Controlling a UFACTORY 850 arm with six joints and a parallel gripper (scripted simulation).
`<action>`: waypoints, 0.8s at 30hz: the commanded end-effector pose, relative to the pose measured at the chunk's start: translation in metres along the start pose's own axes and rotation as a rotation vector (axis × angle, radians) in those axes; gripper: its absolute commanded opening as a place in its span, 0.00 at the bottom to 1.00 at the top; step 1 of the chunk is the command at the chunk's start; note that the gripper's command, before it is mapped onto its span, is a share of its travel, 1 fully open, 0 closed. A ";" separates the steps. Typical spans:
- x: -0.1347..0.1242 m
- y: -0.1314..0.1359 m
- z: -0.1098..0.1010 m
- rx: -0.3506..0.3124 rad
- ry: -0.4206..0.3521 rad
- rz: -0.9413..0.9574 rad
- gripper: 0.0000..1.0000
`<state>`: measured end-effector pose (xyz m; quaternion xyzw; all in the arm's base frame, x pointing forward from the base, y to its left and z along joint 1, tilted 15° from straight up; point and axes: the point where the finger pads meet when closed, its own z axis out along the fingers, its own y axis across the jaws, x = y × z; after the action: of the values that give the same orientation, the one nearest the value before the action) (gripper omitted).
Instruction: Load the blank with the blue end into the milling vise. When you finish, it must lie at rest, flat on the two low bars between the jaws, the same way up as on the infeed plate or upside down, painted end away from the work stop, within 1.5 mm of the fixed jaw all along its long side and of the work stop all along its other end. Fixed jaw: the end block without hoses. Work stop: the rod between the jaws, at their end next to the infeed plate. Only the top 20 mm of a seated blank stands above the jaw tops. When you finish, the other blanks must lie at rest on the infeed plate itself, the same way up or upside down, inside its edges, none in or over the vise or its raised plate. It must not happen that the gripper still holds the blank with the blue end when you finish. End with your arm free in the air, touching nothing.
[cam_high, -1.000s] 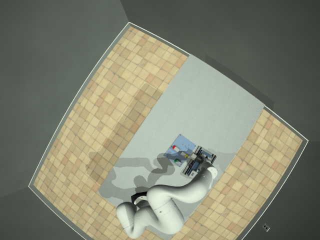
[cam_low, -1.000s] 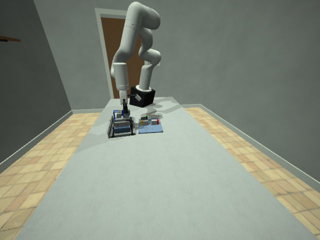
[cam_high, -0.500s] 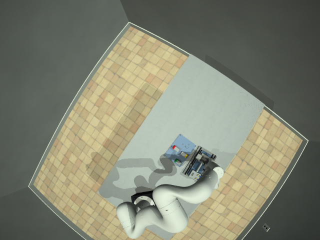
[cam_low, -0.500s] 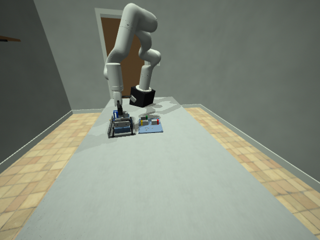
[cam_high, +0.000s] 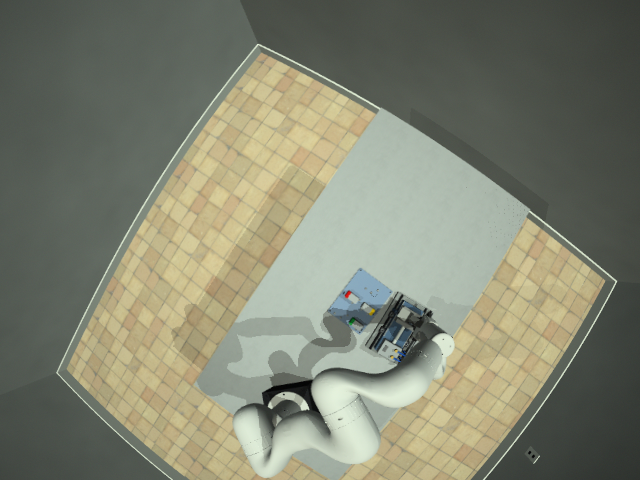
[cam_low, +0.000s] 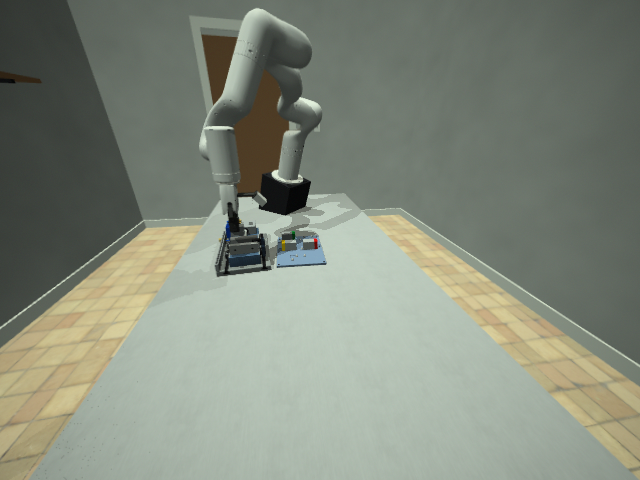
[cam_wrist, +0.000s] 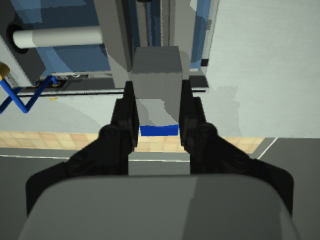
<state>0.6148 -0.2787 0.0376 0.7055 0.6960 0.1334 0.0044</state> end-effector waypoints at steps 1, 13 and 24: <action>0.003 -0.001 -0.001 -0.002 -0.001 0.000 0.00; 0.006 -0.002 -0.001 -0.001 -0.001 0.000 0.00; 0.011 -0.005 -0.001 -0.001 -0.001 0.000 0.00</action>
<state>0.6098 -0.2686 0.0388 0.7055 0.6960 0.1332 0.0042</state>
